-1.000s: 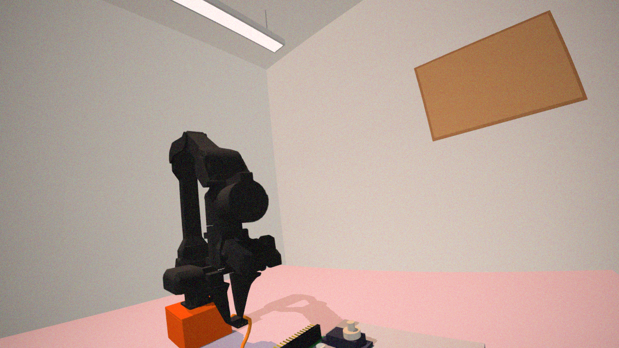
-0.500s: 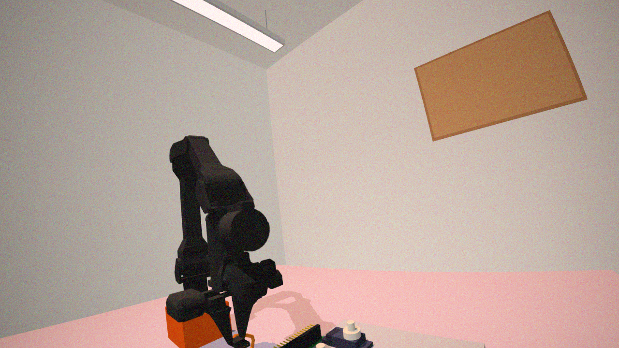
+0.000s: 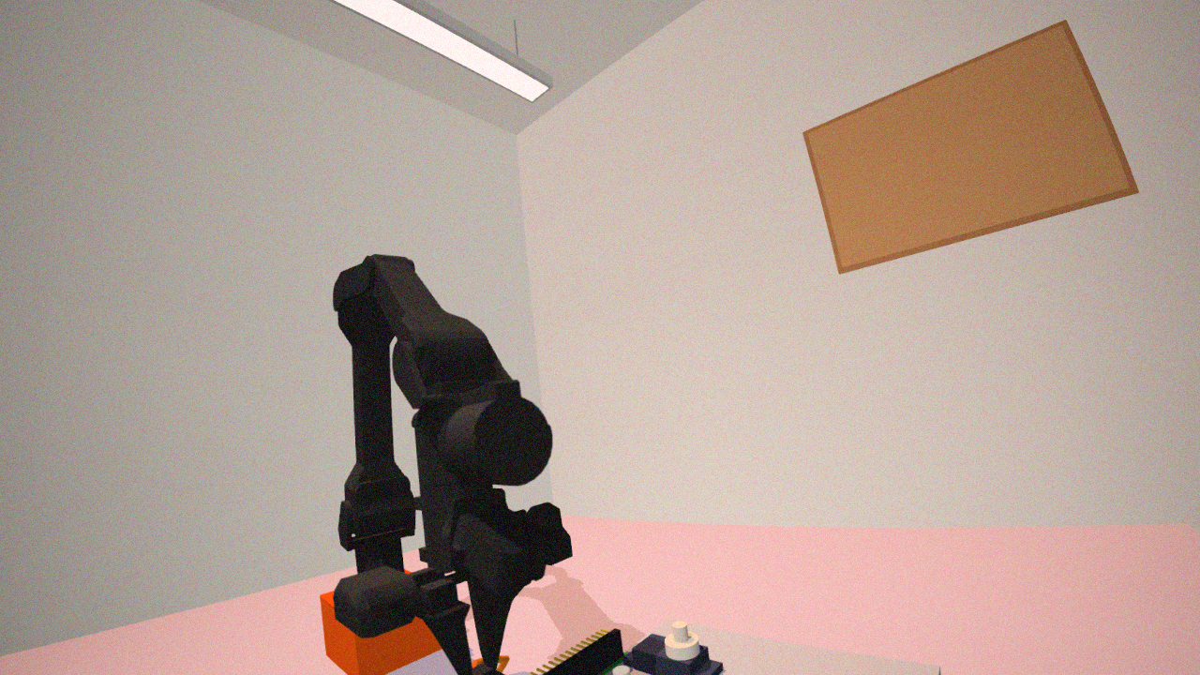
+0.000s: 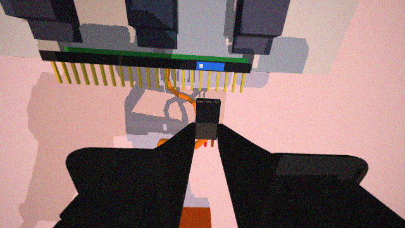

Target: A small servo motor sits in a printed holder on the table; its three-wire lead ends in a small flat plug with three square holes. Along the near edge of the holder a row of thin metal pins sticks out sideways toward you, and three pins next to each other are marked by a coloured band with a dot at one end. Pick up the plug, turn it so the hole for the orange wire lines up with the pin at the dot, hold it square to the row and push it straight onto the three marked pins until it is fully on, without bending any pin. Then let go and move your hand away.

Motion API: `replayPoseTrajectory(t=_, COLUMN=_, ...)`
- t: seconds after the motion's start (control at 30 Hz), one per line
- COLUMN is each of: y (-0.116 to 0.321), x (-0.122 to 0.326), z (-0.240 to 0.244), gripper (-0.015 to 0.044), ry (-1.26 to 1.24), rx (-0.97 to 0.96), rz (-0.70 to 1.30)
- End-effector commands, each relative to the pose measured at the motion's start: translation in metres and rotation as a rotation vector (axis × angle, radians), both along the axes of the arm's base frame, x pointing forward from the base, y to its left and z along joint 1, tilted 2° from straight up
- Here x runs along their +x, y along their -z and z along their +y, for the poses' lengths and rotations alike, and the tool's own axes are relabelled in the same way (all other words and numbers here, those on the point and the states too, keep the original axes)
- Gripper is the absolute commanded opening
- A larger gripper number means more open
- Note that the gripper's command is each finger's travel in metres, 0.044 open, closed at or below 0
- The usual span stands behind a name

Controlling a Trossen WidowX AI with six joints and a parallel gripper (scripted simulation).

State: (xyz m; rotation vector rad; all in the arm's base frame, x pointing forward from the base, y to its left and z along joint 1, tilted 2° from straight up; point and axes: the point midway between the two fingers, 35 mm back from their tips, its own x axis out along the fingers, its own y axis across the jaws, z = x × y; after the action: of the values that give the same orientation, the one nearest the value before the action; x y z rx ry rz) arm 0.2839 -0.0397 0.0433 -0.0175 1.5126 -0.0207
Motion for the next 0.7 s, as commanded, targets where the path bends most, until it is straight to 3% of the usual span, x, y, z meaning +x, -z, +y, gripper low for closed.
replayPoseTrajectory(t=0.0, y=0.000, x=0.004, z=0.000, gripper=0.0000, ry=0.004, rx=-0.003, rz=0.002)
replayPoseTrajectory(t=0.67, y=-0.001, x=0.016, z=0.000, gripper=0.0000, ry=0.004, rx=-0.003, rz=0.001)
